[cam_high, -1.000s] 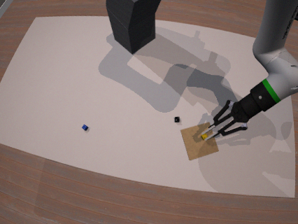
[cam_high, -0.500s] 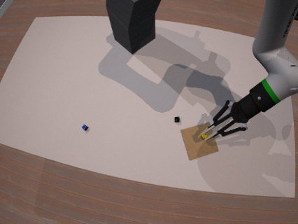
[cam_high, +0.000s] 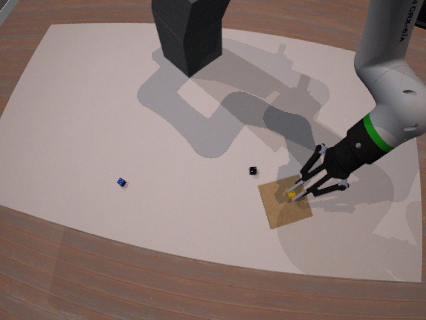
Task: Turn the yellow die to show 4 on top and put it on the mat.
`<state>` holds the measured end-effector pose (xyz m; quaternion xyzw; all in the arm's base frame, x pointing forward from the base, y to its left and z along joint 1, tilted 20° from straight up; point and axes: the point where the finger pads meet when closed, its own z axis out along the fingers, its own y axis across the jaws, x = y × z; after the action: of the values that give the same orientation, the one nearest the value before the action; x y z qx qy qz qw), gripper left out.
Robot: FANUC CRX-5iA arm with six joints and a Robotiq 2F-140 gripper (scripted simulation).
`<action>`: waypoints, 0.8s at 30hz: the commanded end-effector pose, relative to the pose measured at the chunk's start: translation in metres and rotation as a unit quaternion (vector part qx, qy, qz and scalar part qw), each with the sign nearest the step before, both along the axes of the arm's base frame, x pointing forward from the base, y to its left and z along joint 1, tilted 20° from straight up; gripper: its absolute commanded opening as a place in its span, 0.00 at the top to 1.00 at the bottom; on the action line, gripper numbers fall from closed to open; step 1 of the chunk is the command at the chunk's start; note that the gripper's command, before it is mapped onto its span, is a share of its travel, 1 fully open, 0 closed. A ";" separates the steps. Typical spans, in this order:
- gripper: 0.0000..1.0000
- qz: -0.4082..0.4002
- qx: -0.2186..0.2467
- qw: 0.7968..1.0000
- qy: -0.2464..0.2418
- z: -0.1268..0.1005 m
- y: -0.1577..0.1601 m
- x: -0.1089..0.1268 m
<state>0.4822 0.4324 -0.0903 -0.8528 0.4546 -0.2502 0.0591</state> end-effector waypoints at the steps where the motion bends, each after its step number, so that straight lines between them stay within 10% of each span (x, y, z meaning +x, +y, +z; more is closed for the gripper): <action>1: 0.82 0.011 0.023 0.999 0.027 -0.003 -0.003 -0.001; 24: 0.82 0.050 0.118 0.986 0.106 0.001 -0.019 0.010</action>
<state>0.4899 0.4187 -0.0886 -0.8789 0.4436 -0.1270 0.1212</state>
